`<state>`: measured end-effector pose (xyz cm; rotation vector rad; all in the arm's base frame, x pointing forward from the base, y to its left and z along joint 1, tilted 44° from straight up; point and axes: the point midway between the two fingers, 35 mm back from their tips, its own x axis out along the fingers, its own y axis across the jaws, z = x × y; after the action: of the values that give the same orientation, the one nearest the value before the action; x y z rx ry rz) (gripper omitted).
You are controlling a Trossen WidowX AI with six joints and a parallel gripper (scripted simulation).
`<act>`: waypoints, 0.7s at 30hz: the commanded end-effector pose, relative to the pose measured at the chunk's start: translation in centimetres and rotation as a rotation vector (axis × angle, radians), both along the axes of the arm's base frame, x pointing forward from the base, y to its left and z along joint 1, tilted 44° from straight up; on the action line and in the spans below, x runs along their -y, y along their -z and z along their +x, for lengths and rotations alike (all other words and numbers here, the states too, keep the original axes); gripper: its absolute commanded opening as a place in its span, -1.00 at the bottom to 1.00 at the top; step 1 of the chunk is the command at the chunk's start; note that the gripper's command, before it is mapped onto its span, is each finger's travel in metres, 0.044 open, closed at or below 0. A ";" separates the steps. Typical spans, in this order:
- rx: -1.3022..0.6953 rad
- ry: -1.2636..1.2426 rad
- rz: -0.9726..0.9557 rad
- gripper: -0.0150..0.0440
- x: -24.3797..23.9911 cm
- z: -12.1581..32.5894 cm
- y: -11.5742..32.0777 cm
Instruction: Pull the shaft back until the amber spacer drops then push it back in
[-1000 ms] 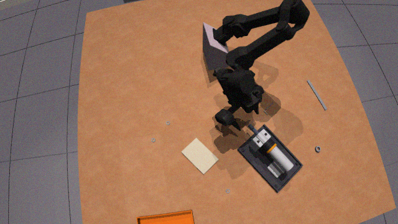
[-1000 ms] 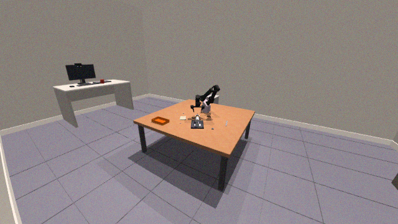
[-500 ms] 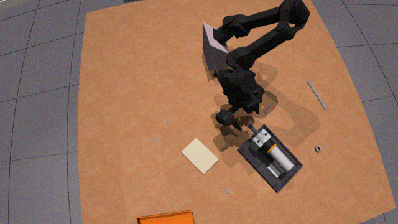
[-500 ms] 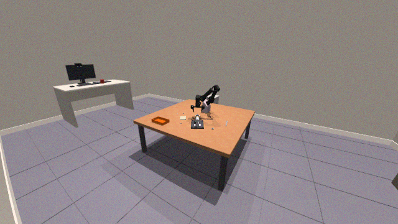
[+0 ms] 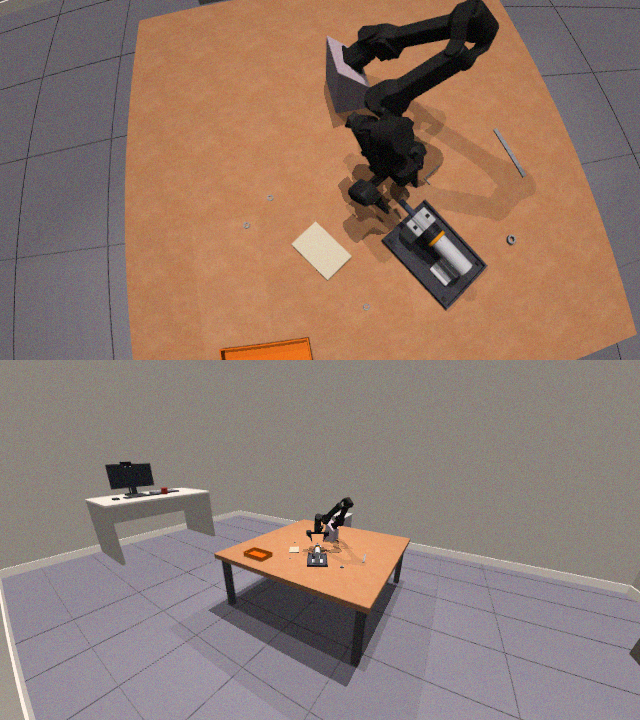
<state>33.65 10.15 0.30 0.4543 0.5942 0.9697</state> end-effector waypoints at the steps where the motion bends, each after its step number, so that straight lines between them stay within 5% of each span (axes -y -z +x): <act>1: 0.005 0.003 -0.003 1.00 -0.4 0.5 0.1; 21: 0.006 0.004 0.003 1.00 -2.7 1.6 0.7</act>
<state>34.96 12.79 -0.42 0.4571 0.5920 0.9722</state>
